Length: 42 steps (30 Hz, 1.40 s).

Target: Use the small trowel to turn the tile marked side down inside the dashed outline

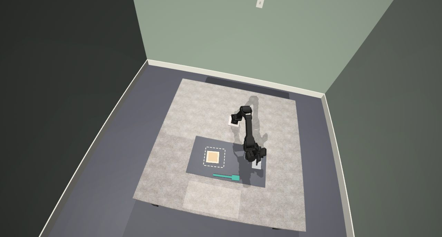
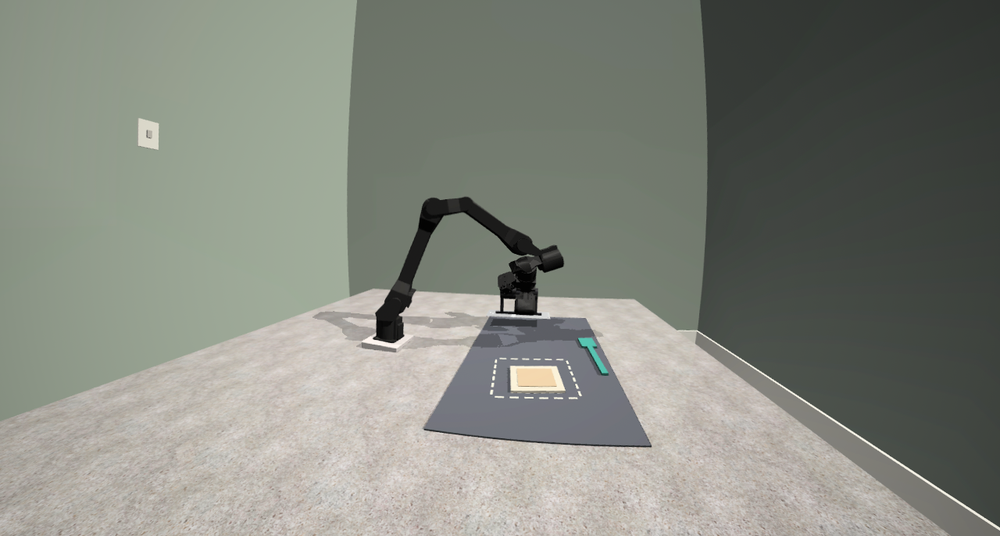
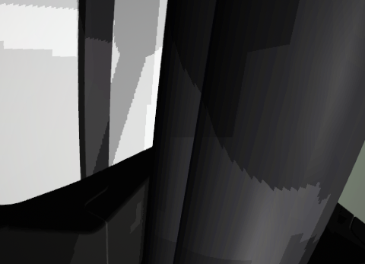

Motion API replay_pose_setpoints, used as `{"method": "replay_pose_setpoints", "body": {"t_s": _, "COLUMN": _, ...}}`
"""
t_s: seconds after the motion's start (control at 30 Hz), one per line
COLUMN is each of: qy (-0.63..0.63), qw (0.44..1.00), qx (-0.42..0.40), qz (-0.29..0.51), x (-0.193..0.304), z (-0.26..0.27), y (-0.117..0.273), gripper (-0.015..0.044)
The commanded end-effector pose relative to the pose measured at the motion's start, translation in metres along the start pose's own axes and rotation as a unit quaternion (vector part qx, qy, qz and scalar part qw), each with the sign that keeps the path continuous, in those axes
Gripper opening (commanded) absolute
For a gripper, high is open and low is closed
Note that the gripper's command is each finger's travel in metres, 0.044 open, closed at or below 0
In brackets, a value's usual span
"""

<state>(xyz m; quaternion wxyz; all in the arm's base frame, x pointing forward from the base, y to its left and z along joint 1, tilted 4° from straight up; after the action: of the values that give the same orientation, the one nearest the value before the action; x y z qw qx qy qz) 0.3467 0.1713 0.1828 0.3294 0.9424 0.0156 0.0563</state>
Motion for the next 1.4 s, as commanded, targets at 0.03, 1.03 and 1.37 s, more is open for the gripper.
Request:
{"method": "replay_pose_setpoints", "body": {"t_s": 0.03, "qy": 0.009, "qw": 1.0, "qx": 0.009, "qz": 0.002, "x": 0.002, "z": -0.005, "y": 0.002, "gripper": 0.0}}
{"method": "replay_pose_setpoints", "body": {"t_s": 1.03, "qy": 0.009, "qw": 1.0, "qx": 0.007, "qz": 0.002, "x": 0.003, "z": 0.022, "y": -0.022, "gripper": 0.0131}}
{"method": "replay_pose_setpoints", "body": {"t_s": 1.37, "qy": 0.009, "qw": 1.0, "qx": 0.007, "qz": 0.002, "x": 0.003, "z": 0.022, "y": -0.022, "gripper": 0.03}}
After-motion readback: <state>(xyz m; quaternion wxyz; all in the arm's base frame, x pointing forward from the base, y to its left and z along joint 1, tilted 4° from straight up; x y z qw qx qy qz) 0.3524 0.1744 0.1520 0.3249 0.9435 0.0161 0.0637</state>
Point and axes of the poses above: the point midway between the two fingers, 35 mm back from their tips, its own y axis back along the fingers, its own z axis across the jaws, x = y × z, the point moved 8 cm from there along y, back along the fingers, and after that the axes turned 1 degree about y, right-handed, at the moved point
